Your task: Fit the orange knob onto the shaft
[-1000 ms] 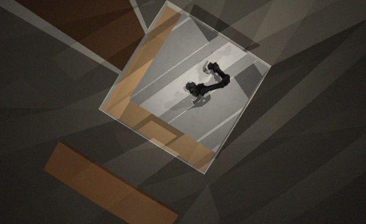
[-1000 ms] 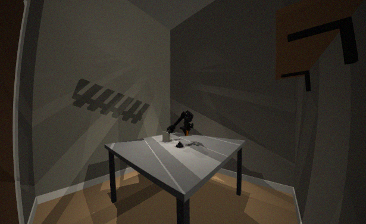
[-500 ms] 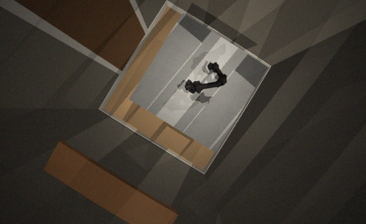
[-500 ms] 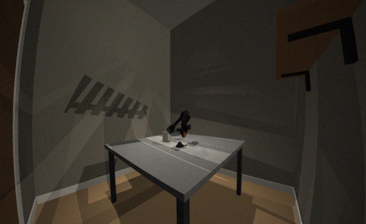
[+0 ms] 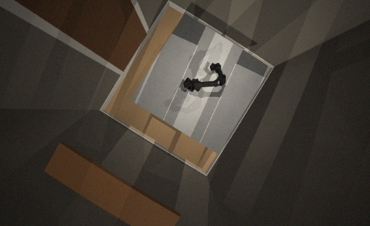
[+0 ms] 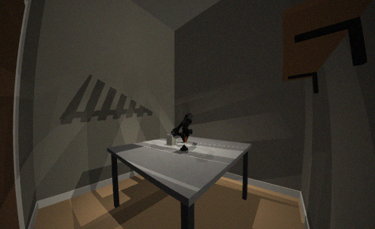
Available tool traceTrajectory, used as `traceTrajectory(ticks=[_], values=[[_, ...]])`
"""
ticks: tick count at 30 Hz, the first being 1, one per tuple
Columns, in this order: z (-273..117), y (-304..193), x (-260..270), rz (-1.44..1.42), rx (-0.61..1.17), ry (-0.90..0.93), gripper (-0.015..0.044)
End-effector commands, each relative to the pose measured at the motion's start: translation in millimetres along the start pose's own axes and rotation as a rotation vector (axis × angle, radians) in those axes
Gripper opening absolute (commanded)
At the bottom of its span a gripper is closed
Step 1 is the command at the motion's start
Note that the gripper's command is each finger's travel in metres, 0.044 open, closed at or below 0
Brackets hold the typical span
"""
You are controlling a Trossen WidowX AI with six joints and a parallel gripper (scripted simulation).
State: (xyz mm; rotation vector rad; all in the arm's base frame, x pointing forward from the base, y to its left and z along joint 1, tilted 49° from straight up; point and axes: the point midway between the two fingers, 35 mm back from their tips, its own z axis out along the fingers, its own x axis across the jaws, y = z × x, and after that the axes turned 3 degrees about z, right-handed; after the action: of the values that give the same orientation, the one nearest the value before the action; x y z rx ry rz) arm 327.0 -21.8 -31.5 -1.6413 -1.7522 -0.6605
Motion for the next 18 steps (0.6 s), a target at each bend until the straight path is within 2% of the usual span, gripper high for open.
traceTrajectory(ticks=[1,13,18], values=[[2.5,-3.1,-12.2,0.002,0.000,-0.001,0.0000],[28.1,-3.0,-12.0,0.001,0.000,0.000,0.0000],[25.8,-3.0,-11.7,-0.005,0.000,0.000,0.0000]])
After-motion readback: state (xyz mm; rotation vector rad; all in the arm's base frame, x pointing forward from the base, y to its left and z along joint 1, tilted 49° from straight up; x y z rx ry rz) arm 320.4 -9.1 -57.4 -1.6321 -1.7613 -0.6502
